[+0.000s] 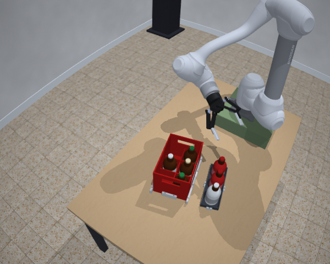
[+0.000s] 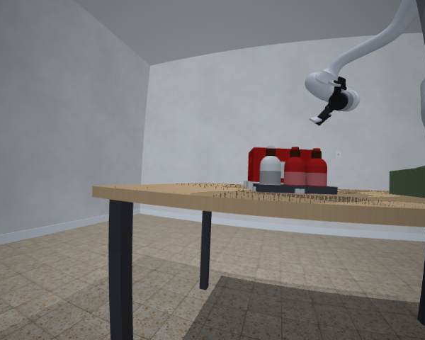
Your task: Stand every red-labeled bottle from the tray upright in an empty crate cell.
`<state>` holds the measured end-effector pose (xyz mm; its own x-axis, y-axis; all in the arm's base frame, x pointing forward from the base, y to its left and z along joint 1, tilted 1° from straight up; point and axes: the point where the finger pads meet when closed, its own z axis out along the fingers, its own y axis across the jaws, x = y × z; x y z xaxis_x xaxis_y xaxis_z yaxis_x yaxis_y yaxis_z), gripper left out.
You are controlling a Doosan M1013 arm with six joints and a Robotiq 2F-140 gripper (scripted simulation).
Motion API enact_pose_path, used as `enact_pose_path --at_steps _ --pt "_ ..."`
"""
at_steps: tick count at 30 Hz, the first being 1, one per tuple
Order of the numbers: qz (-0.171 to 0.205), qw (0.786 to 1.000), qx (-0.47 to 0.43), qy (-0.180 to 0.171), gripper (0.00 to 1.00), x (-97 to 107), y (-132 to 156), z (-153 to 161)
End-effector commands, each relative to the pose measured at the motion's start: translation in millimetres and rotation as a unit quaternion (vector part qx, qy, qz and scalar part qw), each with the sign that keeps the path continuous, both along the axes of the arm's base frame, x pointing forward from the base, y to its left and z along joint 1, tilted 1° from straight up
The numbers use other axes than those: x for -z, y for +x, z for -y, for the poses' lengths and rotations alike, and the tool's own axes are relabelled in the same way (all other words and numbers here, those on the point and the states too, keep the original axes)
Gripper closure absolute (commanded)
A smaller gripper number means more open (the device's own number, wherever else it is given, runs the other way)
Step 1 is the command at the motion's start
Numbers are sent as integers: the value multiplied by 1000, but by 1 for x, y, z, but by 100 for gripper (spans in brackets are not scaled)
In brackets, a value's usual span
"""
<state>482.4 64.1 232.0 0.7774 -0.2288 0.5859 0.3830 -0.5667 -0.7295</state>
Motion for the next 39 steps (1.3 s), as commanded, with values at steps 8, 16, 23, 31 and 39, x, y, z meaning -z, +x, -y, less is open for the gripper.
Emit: enact_pose_path --at_steps 8,16,23,31,39 --pt "-14 986 -94 -136 0 16 38 44" --pt "-18 974 -128 -186 0 23 52 61" --pt "-27 938 -194 -285 0 35 81 95" --pt "-30 916 -225 -331 0 41 94 112" --pt "-37 866 -280 -413 0 52 120 142"
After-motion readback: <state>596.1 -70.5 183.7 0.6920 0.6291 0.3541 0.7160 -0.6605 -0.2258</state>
